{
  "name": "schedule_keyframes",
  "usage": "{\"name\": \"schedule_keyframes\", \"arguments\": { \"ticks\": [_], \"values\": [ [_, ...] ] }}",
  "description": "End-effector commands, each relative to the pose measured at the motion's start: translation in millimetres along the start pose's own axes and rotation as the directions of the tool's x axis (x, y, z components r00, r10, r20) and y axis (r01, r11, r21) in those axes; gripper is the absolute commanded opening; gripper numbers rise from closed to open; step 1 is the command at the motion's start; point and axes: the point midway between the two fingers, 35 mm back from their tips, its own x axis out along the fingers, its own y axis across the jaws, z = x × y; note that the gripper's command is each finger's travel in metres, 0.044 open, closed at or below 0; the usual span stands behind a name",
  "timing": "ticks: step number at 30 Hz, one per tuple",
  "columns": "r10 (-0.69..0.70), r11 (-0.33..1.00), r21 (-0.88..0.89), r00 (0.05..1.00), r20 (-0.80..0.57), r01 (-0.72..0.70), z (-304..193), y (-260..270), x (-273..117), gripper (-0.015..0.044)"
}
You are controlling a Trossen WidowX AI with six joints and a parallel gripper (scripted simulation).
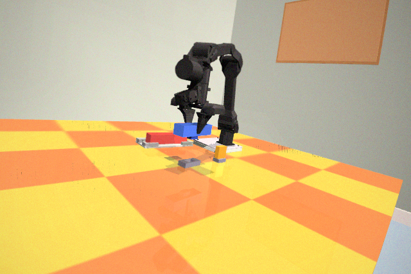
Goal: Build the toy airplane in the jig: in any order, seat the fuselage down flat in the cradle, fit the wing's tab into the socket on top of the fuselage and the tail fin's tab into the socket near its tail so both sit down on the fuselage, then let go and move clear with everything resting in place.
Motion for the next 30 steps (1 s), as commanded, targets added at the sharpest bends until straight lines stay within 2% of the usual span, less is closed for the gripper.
{"name": "schedule_keyframes", "arguments": {
  "ticks": [1,9,30],
  "values": [
    [0.003,1.0,0.0,1.0,0.003,-0.003,-0.6,0.0,-13.4,0.0],
    [0.002,1.0,0.0,1.0,0.003,-0.002,-5.0,-1.2,-36.9,0.0],
    [-0.006,0.972,-0.237,1.0,0.0,0.005,-11.7,-59.7,-30.7,0.0]
  ]
}}
